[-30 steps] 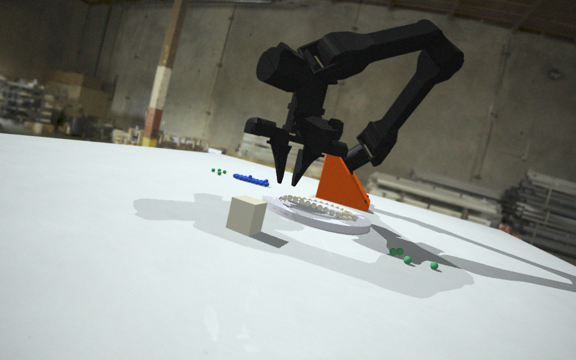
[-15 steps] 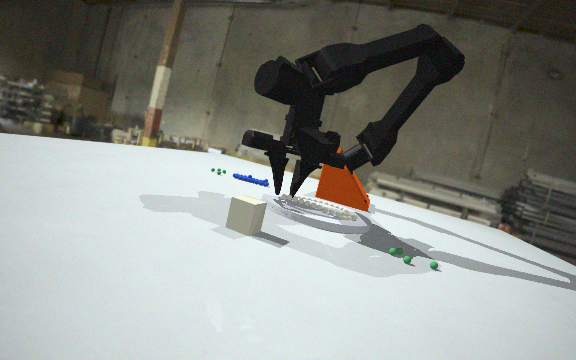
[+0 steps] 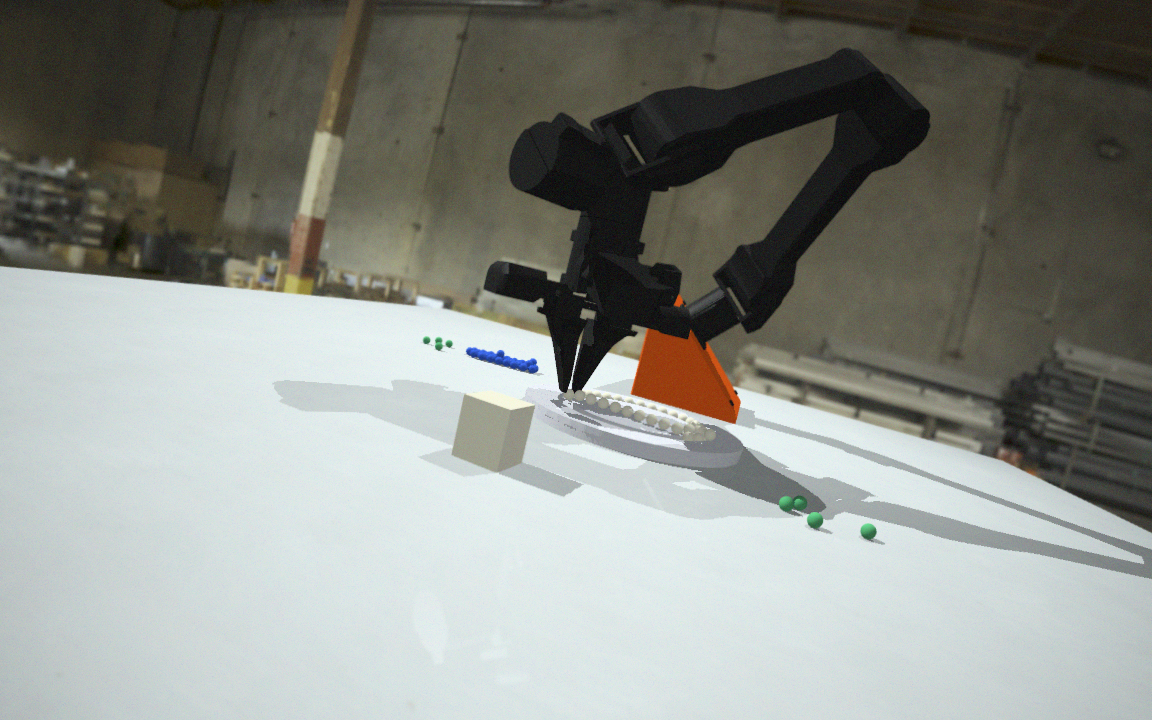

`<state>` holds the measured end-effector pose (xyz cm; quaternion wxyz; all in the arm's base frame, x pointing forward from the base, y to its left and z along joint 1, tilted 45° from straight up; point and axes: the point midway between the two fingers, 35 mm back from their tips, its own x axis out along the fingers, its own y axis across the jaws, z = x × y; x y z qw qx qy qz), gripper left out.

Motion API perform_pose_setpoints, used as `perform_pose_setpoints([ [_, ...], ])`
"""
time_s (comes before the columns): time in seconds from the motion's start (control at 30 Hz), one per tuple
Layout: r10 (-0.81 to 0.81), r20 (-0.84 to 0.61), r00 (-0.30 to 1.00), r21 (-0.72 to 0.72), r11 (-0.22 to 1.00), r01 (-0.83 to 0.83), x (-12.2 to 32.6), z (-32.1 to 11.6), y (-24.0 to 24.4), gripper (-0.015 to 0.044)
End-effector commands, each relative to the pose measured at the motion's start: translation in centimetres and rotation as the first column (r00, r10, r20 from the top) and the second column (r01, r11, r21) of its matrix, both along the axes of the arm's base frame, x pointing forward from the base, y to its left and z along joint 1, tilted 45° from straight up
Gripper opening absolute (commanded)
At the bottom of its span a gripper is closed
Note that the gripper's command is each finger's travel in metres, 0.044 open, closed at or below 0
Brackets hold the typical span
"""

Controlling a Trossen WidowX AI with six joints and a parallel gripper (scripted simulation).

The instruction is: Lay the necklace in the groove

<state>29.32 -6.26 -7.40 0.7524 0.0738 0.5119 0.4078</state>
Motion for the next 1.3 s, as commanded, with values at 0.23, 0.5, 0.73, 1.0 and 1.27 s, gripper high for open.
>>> perform_pose_setpoints([
  [0.23,0.0,0.001,1.0,-0.001,1.0,0.0,0.02,0.03,-0.04,0.0],
  [0.5,0.0,0.001,1.0,-0.001,1.0,0.0,0.02,0.03,-0.04,0.0],
  [0.73,-0.003,0.0,1.0,0.003,1.0,0.003,-0.1,0.48,-0.43,0.0],
  [1.0,-0.004,0.0,1.0,0.005,1.0,0.004,-0.13,0.57,-0.58,0.0],
  [1.27,-0.004,0.0,1.0,0.005,1.0,0.004,-0.04,0.07,-0.34,0.0],
])
